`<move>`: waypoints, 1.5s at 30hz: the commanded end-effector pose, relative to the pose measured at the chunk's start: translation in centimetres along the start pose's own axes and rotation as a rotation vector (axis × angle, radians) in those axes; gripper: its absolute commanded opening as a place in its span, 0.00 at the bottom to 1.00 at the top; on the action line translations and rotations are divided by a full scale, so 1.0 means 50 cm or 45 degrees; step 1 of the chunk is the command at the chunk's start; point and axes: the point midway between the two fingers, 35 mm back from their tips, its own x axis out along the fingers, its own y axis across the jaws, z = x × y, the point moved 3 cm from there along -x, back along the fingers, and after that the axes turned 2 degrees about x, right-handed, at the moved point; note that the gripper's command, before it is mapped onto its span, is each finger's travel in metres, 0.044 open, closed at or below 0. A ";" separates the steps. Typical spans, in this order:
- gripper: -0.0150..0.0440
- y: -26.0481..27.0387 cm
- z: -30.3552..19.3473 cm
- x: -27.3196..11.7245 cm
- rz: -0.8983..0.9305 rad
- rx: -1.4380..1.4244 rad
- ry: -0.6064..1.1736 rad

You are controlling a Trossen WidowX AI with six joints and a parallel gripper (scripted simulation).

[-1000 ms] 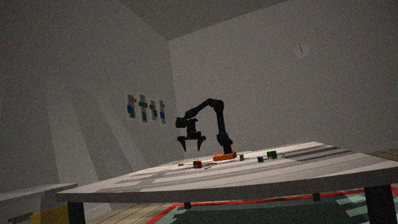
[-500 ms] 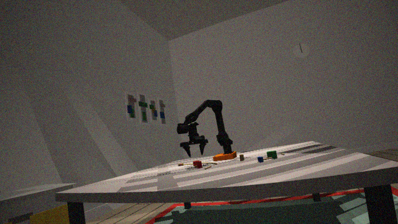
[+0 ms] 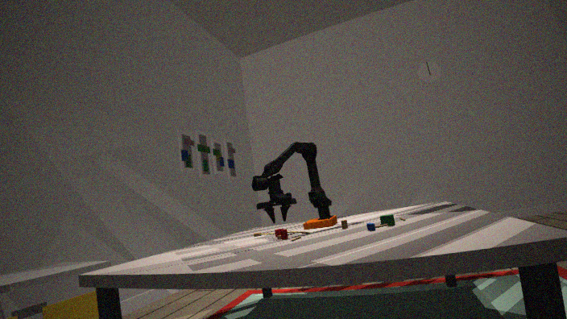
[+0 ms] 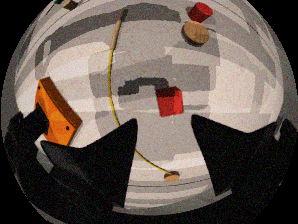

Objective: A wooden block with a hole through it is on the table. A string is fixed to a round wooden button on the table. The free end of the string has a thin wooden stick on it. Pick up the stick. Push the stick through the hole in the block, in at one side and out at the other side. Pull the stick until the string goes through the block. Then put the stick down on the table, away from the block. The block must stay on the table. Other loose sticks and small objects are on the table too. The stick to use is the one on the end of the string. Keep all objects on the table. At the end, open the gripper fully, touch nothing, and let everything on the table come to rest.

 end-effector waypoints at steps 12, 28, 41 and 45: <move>0.34 0.000 0.000 0.000 0.000 0.000 0.000; 0.25 0.000 0.000 0.000 0.000 0.000 0.000; 0.65 0.000 0.000 0.000 0.000 0.000 0.000; 0.52 0.000 0.000 0.000 0.000 0.000 0.000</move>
